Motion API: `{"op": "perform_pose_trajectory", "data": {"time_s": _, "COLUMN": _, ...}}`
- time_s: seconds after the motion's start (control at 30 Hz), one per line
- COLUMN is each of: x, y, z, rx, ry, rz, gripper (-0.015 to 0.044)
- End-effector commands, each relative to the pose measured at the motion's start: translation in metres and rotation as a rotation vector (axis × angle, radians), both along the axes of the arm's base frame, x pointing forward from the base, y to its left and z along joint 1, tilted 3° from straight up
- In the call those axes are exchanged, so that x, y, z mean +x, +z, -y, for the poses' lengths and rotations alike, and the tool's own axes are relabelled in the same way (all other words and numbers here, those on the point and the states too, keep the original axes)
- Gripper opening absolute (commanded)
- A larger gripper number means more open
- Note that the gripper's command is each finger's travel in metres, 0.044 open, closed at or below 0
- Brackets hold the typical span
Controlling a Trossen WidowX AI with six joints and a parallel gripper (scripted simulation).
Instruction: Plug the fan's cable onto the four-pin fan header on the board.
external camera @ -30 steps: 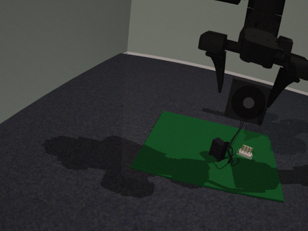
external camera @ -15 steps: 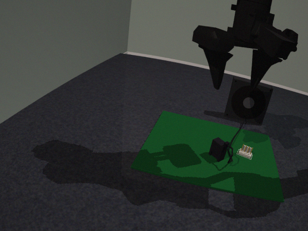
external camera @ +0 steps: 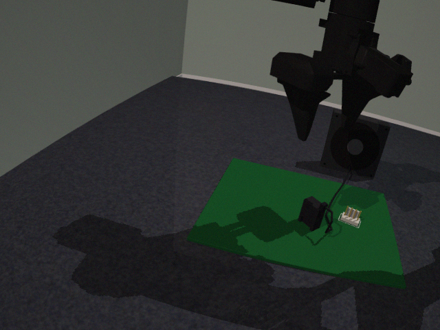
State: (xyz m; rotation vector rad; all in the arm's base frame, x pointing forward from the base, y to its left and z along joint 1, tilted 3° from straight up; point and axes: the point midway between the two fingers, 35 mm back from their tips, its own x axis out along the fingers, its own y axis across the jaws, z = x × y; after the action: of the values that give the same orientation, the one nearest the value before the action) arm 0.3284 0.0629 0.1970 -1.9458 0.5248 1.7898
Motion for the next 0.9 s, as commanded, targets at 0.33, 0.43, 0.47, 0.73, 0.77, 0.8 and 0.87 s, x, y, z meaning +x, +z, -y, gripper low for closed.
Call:
{"op": "perform_pose_trajectory", "data": {"time_s": 0.33, "x": 0.0, "y": -0.079, "z": -0.001, "rx": 0.001, "ry": 0.006, "rz": -0.013, "gripper": 0.044}}
{"op": "perform_pose_trajectory", "data": {"time_s": 0.43, "x": 0.001, "y": -0.081, "z": -0.001, "rx": 0.001, "ry": 0.006, "rz": -0.013, "gripper": 0.044}}
{"op": "perform_pose_trajectory", "data": {"time_s": 0.47, "x": 0.001, "y": -0.082, "z": -0.001, "rx": 0.001, "ry": 0.006, "rz": -0.013, "gripper": 0.044}}
{"op": "perform_pose_trajectory", "data": {"time_s": 0.73, "x": 0.002, "y": -0.095, "z": -0.001, "rx": 0.001, "ry": 0.006, "rz": -0.013, "gripper": 0.044}}
{"op": "perform_pose_trajectory", "data": {"time_s": 0.77, "x": 0.003, "y": -0.097, "z": -0.001, "rx": 0.001, "ry": 0.006, "rz": -0.013, "gripper": 0.044}}
{"op": "perform_pose_trajectory", "data": {"time_s": 0.8, "x": 0.003, "y": -0.099, "z": -0.001, "rx": 0.001, "ry": 0.006, "rz": -0.013, "gripper": 0.044}}
{"op": "perform_pose_trajectory", "data": {"time_s": 0.87, "x": 0.003, "y": -0.102, "z": -0.001, "rx": 0.001, "ry": 0.006, "rz": -0.013, "gripper": 0.044}}
